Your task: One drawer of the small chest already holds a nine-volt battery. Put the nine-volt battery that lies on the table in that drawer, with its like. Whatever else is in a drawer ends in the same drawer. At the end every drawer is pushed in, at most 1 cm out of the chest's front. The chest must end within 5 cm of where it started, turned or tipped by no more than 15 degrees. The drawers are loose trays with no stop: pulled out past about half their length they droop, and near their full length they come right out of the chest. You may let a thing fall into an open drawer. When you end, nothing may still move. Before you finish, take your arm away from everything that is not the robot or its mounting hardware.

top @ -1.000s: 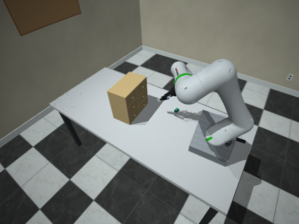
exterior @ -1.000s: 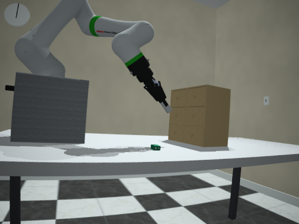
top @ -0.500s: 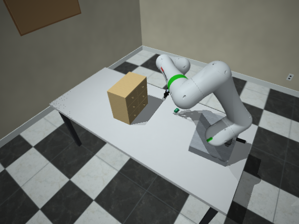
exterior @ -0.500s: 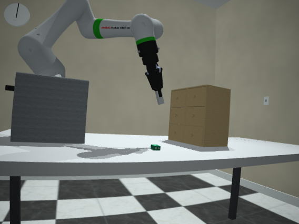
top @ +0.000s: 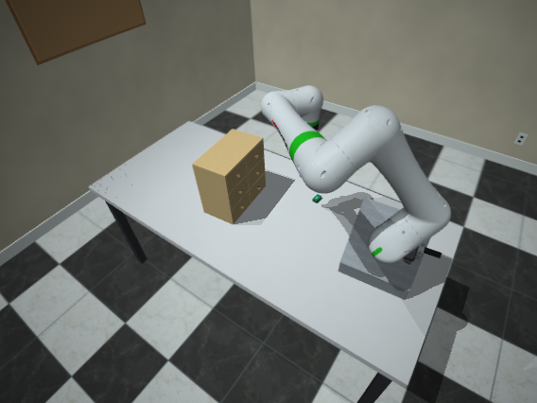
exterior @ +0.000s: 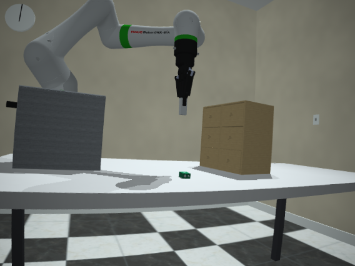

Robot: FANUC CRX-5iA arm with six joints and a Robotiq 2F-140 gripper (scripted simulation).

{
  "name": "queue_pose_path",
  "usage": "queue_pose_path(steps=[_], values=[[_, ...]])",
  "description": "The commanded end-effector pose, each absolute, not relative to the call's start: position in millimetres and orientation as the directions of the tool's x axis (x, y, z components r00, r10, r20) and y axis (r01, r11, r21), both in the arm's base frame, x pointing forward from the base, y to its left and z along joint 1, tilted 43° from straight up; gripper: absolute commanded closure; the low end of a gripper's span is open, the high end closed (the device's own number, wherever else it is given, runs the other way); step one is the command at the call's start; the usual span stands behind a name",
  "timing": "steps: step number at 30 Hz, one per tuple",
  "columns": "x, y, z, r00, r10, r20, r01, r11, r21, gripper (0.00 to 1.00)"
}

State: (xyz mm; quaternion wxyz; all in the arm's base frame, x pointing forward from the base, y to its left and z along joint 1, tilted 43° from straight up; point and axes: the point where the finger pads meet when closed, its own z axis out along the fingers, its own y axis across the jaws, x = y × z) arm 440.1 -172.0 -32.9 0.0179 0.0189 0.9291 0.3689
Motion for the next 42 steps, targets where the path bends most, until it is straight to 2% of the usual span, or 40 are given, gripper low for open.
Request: queue_pose_path(steps=[1, 24, 42], values=[[438, -173, -32, -0.999, 0.035, -0.005, 0.022, 0.727, 0.686, 1.00], [439, -167, -26, -0.999, 0.033, -0.002, 0.022, 0.727, 0.686, 1.00], [454, -75, 62, -0.999, 0.033, -0.002, 0.022, 0.727, 0.686, 1.00]])
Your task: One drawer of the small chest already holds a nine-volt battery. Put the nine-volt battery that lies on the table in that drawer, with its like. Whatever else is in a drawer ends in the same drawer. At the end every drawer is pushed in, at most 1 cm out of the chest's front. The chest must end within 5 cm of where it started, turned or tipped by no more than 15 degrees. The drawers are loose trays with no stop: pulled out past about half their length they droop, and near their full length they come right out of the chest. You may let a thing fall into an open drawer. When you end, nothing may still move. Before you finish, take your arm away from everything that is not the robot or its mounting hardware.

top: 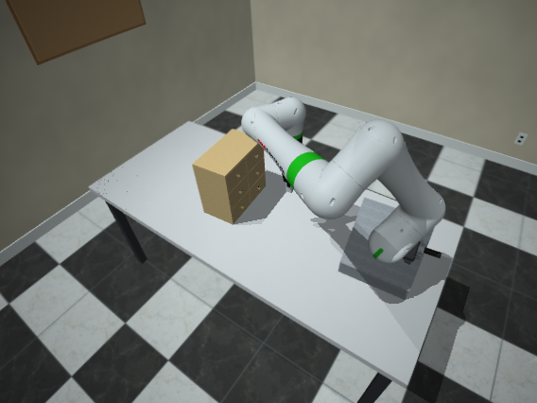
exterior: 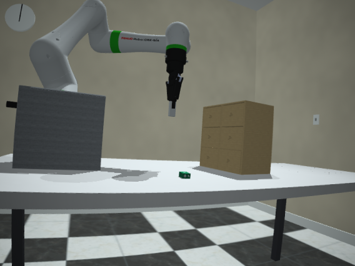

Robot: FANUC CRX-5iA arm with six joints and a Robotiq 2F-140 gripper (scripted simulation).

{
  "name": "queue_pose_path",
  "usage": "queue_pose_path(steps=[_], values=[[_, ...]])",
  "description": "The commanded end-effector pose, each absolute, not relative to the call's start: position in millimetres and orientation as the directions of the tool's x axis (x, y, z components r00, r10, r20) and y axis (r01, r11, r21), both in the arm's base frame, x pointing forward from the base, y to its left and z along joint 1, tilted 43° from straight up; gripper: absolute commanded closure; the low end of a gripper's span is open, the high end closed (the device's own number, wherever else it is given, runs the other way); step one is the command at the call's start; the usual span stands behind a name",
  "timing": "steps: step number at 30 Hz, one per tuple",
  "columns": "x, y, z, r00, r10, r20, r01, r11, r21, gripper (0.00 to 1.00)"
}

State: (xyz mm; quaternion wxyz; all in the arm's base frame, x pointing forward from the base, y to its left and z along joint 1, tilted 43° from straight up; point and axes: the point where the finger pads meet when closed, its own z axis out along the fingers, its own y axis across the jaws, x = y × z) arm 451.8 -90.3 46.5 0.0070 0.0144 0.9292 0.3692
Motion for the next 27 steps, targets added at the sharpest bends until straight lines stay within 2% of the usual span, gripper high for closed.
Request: queue_pose_path(steps=[1, 17, 27], values=[[455, -71, 66, -0.999, 0.033, -0.002, 0.022, 0.727, 0.686, 1.00], [458, -59, 75, -0.999, 0.042, -0.013, 0.022, 0.727, 0.686, 1.00], [471, -51, 66, -0.983, 0.141, -0.118, 0.022, 0.727, 0.686, 1.00]])
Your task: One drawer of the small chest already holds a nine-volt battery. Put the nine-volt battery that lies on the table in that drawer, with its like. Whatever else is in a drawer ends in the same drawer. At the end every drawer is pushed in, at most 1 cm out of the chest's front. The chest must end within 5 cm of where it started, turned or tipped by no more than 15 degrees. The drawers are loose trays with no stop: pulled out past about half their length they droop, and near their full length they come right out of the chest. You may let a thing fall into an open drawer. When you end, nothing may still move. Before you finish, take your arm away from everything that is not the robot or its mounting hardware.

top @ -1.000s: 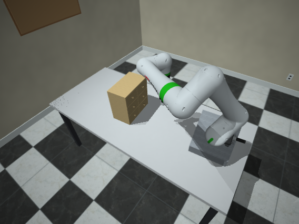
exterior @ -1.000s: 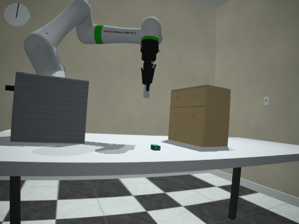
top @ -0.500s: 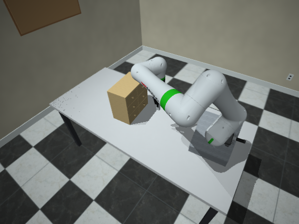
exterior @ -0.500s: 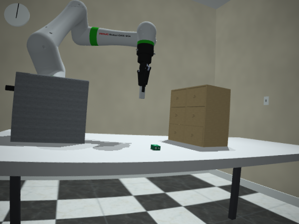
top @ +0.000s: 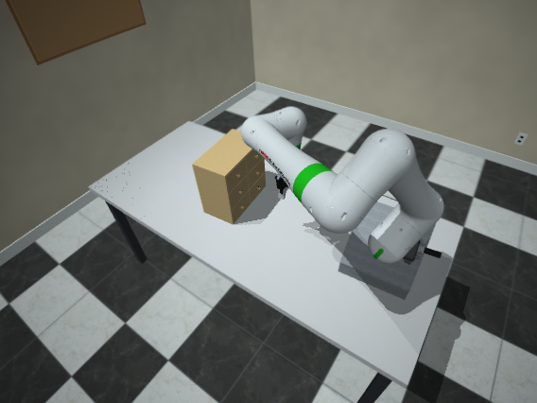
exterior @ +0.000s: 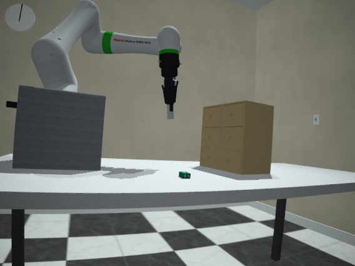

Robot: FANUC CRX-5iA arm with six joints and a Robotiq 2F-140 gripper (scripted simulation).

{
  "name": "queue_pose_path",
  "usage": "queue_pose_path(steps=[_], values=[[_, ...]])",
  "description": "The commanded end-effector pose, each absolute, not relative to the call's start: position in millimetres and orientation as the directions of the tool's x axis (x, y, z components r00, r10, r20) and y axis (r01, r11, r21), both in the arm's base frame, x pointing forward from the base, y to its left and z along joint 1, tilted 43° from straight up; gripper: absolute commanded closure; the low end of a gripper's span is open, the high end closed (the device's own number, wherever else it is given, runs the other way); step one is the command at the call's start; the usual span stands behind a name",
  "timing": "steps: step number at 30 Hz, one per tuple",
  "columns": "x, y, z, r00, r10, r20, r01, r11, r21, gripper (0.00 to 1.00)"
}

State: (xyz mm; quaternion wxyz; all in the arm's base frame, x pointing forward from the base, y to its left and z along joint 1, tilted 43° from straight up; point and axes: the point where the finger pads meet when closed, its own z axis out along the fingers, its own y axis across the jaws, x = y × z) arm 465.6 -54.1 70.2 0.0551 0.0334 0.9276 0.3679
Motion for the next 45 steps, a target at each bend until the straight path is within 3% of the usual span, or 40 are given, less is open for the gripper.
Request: queue_pose_path(steps=[1, 17, 45], values=[[471, -51, 66, -0.983, 0.141, -0.118, 0.022, 0.727, 0.686, 1.00], [515, -23, 36, -0.761, 0.457, -0.460, 0.022, 0.727, 0.686, 1.00], [554, 2, 8, -0.397, 0.637, -0.661, 0.021, 0.726, 0.687, 1.00]])
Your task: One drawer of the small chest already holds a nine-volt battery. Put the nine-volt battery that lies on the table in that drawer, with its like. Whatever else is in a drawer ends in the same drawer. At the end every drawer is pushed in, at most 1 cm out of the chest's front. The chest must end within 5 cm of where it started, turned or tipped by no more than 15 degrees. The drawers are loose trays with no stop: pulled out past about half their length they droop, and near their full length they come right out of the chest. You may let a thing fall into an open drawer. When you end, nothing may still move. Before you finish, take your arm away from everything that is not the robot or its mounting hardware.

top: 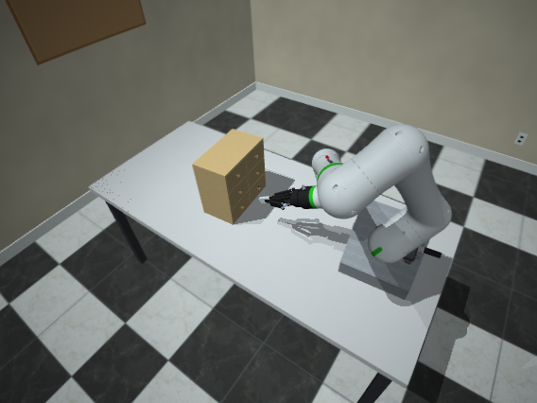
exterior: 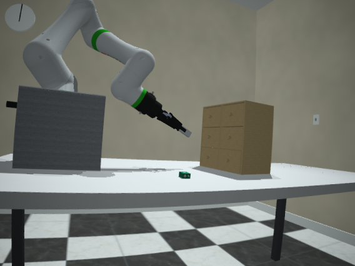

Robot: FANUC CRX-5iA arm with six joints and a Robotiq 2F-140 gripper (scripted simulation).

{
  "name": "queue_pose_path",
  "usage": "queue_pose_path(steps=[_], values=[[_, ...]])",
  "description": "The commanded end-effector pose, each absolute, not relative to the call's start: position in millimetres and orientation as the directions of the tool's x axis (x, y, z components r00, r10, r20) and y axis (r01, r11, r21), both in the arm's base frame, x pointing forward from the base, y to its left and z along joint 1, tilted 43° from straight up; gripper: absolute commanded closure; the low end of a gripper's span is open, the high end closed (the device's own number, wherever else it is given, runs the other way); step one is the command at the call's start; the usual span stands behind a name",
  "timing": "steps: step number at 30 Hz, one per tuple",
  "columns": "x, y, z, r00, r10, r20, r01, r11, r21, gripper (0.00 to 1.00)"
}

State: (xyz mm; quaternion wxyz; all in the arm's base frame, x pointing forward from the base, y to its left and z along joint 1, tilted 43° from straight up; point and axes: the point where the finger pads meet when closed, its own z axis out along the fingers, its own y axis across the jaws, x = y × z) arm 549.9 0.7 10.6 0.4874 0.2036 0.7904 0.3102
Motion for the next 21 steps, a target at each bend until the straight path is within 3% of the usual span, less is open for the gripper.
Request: queue_pose_path(steps=[1, 20, 21], values=[[555.1, 2.4, 7.8, -0.387, 0.640, -0.664, 0.021, 0.726, 0.687, 1.00], [561.3, 5.5, 3.4, -0.319, 0.656, -0.684, 0.022, 0.727, 0.686, 1.00], [561.3, 5.5, 3.4, -0.319, 0.656, -0.684, 0.022, 0.727, 0.686, 0.80]])
